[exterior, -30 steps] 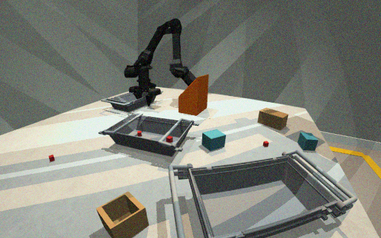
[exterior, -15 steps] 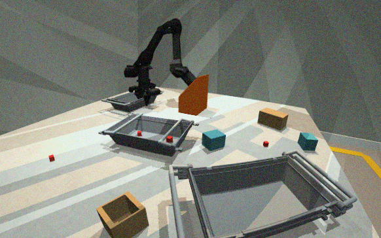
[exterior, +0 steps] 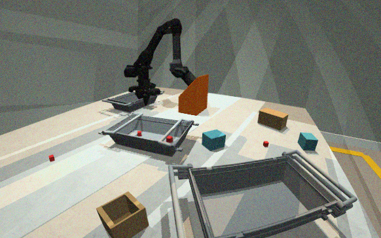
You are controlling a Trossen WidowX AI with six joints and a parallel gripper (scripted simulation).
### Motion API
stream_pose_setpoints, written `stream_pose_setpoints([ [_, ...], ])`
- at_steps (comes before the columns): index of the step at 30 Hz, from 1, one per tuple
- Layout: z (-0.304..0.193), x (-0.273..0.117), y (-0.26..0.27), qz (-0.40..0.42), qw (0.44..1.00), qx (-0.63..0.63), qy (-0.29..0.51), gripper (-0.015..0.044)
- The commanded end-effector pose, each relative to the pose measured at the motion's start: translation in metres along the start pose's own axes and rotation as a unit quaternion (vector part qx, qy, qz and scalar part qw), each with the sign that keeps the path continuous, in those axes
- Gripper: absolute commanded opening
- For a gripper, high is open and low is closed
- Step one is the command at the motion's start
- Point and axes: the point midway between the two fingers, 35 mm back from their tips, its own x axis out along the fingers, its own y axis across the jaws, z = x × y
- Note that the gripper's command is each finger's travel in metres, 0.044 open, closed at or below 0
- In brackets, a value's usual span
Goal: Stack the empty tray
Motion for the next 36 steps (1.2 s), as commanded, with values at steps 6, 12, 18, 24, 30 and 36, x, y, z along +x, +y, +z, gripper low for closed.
stream_pose_setpoints([
  [6,-0.003,-0.011,-0.001,-0.006,1.000,-0.002,0.002,0.0000],
  [12,-0.005,-0.041,0.000,-0.008,1.000,-0.001,0.002,0.0000],
  [18,-0.002,-0.072,-0.001,-0.007,1.000,-0.001,0.002,0.0000],
  [24,0.000,-0.080,-0.001,-0.006,1.000,-0.001,0.002,0.0000],
  [30,0.000,-0.080,-0.001,-0.006,1.000,-0.001,0.002,0.0000],
  [36,-0.002,-0.085,0.008,-0.006,1.000,-0.001,0.002,0.0000],
])
